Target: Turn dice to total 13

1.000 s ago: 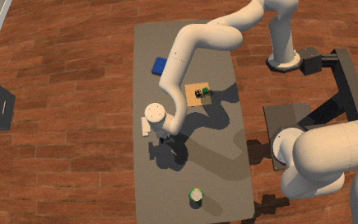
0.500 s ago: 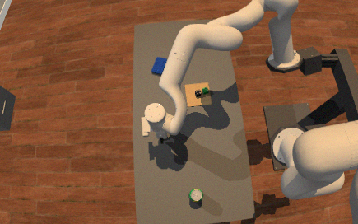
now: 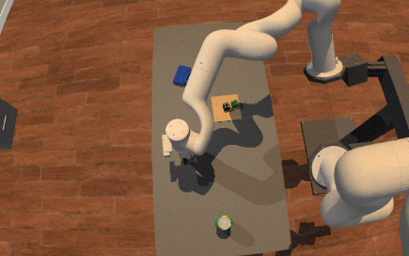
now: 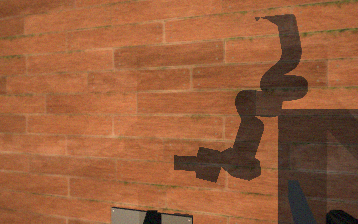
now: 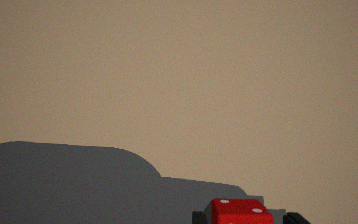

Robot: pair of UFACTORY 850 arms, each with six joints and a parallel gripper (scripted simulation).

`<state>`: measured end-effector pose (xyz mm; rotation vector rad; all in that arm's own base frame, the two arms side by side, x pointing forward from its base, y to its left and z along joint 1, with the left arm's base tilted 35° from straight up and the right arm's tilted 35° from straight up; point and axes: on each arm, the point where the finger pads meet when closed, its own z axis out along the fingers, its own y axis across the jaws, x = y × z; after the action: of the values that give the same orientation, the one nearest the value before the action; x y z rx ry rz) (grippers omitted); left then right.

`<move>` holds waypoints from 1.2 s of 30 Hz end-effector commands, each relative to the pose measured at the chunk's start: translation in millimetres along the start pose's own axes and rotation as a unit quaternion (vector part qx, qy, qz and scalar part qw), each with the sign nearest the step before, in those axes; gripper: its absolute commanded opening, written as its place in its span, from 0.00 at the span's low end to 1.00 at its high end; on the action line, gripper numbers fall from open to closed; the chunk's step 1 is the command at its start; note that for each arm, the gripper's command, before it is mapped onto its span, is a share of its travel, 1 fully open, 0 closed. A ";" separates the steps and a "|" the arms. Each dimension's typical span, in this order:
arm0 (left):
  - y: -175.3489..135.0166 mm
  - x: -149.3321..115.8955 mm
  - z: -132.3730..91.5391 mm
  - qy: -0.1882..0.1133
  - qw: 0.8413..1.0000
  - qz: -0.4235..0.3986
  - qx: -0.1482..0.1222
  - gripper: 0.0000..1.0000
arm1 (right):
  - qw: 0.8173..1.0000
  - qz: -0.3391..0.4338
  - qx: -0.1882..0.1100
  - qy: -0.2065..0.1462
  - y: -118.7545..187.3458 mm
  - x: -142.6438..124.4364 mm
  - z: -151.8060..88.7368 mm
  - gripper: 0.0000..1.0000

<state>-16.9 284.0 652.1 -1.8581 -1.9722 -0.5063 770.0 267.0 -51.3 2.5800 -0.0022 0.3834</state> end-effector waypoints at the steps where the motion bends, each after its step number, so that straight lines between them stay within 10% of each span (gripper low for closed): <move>1: -0.1 0.3 -0.7 0.001 1.000 0.000 0.000 1.00 | 1.000 0.000 0.000 0.001 -0.4 1.0 4.8 0.48; 36: -0.1 0.3 -0.7 0.001 1.000 0.000 0.000 1.00 | 1.000 0.000 0.000 0.001 -0.4 1.0 21.0 0.48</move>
<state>-16.9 284.0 652.1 -1.8581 -1.9722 -0.5063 776.2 255.9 -69.6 2.5799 -0.0023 0.3830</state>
